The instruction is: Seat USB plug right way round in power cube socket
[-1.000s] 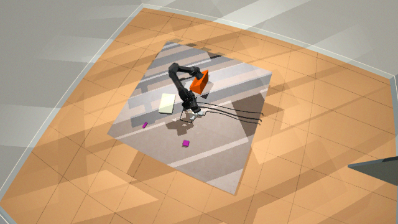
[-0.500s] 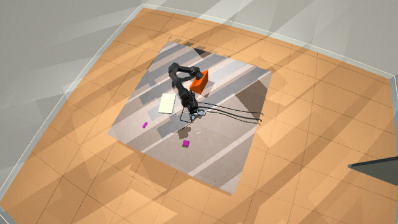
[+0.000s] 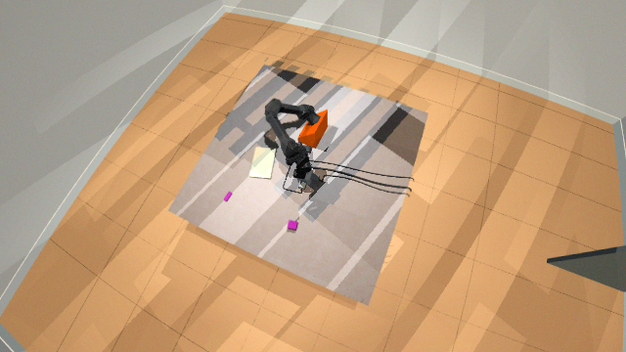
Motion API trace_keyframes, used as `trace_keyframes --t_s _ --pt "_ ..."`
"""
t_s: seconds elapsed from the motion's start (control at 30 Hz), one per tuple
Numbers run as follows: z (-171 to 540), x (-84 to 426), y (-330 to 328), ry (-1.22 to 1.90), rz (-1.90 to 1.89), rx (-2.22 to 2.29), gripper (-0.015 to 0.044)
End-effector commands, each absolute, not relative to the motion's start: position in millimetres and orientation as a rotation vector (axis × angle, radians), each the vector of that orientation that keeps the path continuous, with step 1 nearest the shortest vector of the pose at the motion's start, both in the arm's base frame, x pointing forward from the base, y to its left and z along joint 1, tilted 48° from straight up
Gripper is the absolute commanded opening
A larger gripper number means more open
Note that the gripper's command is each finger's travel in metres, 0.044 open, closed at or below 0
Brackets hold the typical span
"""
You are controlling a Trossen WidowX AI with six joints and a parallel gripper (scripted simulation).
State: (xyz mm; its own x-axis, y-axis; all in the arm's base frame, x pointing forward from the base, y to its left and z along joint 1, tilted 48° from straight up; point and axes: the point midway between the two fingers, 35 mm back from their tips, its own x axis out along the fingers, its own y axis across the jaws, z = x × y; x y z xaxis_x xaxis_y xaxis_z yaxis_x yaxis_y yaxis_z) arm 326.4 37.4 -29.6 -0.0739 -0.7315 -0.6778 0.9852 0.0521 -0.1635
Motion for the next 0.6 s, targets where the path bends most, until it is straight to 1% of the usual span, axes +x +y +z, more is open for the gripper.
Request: trace_keyframes --t_s 0.0,0.57 --pt "-29.8 326.2 37.4 0.709 -1.508 0.468 0.0" --pt "-30.4 326.2 36.5 0.71 -1.507 0.467 0.0"
